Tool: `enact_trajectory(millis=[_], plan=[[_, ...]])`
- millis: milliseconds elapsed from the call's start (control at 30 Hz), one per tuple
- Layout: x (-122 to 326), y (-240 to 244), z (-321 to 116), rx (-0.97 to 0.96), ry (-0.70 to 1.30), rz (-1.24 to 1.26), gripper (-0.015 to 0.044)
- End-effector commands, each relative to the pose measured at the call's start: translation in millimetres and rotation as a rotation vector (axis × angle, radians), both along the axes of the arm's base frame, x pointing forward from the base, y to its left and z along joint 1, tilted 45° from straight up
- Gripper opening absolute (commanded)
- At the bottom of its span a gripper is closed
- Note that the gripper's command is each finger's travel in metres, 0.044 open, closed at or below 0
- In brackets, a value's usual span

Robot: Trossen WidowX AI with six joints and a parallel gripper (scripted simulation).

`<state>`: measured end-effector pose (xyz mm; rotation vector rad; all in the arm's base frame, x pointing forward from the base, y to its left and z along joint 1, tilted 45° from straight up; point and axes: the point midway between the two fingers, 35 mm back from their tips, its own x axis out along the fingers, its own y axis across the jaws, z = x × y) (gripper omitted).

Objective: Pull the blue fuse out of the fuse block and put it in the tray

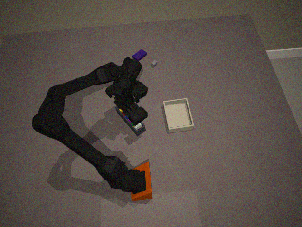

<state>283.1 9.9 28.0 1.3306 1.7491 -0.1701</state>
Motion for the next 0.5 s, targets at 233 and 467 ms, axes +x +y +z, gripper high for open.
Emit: enact_trajectory(millis=[233, 467], plan=[[-0.2, 4.5, -4.4, 0.005, 0.004, -0.004, 0.0074], [-0.3, 8.1, -8.0, 0.006, 0.004, -0.004, 0.0074]])
